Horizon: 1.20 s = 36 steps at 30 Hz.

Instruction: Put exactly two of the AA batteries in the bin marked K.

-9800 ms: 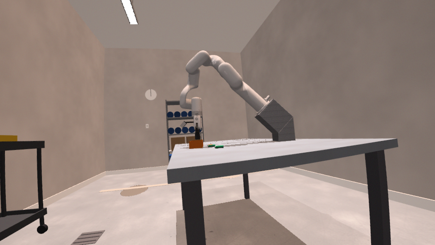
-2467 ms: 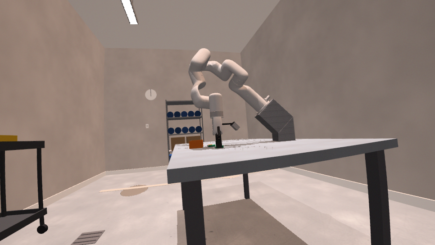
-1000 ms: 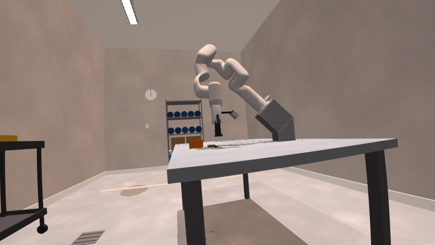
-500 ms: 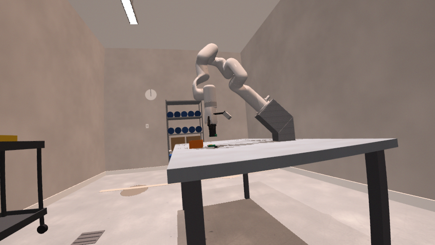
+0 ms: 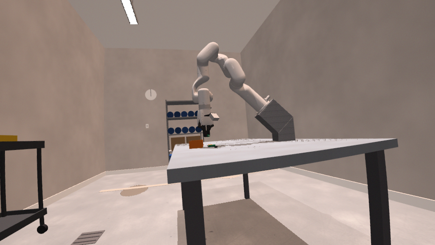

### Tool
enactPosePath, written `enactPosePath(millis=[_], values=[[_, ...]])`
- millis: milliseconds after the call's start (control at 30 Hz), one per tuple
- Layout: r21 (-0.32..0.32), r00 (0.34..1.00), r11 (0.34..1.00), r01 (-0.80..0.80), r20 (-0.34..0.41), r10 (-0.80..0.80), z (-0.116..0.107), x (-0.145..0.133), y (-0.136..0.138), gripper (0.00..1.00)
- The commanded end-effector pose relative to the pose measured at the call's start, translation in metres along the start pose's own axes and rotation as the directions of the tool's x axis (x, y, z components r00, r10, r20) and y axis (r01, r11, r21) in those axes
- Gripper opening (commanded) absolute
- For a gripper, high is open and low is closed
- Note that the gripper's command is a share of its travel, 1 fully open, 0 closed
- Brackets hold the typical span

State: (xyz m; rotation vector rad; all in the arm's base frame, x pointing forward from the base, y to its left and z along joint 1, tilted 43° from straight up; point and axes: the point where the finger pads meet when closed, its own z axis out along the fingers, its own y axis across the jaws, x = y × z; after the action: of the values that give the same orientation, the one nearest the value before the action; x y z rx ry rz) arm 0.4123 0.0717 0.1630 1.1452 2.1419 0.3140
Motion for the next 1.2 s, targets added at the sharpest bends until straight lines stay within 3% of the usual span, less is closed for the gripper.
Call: enactPosePath(millis=[0,167,233,267,400,733,1167], values=[[-0.008,0.988,0.988,-0.156,-0.005,0.156,0.000,-0.024,-0.003,0.00],[-0.009,0.937,0.937,-0.349,-0.004,0.349,0.000,-0.053,-0.007,0.00],[-0.009,0.937,0.937,-0.349,-0.004,0.349,0.000,-0.053,-0.007,0.00],[-0.012,0.891,0.891,-0.455,-0.006,0.455,0.000,-0.059,-0.007,0.00],[-0.010,0.824,0.824,-0.566,-0.016,0.566,0.001,-0.083,-0.010,0.00],[-0.010,0.821,0.821,-0.571,-0.016,0.571,0.001,-0.143,-0.018,0.00],[-0.010,0.821,0.821,-0.571,-0.016,0.571,0.001,-0.143,-0.019,0.00]])
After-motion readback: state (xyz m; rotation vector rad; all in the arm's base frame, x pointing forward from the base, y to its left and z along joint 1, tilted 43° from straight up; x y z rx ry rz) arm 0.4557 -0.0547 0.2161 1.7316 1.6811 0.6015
